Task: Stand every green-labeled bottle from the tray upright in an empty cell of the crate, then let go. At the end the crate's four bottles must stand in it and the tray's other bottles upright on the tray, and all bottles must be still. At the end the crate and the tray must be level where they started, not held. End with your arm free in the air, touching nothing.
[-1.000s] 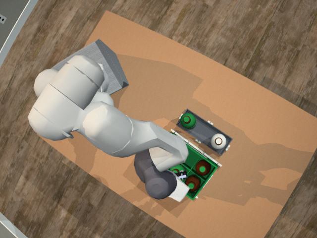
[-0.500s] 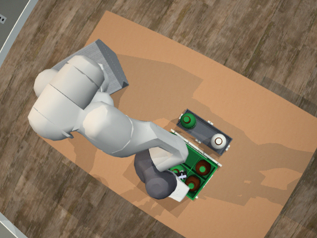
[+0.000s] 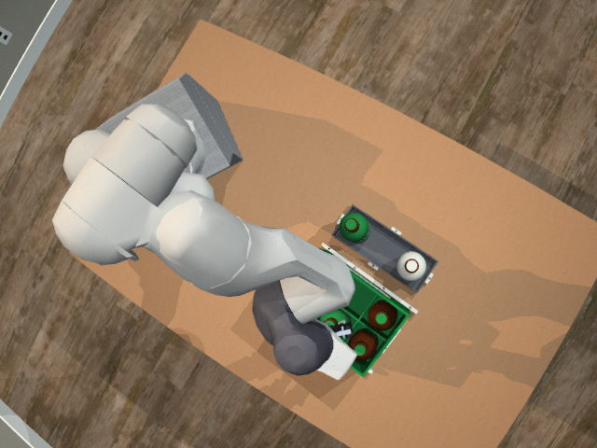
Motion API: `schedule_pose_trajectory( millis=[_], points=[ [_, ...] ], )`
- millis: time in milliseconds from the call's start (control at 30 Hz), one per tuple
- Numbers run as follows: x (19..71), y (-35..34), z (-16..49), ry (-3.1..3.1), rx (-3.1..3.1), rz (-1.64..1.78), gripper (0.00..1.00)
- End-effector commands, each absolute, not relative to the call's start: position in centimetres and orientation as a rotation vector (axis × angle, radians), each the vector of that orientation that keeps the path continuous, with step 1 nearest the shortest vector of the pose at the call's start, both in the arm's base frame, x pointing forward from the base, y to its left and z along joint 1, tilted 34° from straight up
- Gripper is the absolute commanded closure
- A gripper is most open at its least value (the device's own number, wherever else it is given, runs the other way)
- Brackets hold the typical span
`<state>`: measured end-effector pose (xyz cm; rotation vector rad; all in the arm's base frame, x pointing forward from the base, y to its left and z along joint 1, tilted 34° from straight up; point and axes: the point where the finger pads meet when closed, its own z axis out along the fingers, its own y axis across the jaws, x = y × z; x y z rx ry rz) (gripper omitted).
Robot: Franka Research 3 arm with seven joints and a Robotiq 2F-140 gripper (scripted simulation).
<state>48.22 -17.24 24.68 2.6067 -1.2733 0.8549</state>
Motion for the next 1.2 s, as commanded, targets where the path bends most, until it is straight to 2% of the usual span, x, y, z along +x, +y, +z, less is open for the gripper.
schedule_pose_trajectory(
  millis=[0,1167],
  points=[
    [48.4,-17.2,24.9,-1.264,2.607,0.860,0.62],
    [46.7,-15.9,28.1,-1.264,2.607,0.860,0.62]
  ],
)
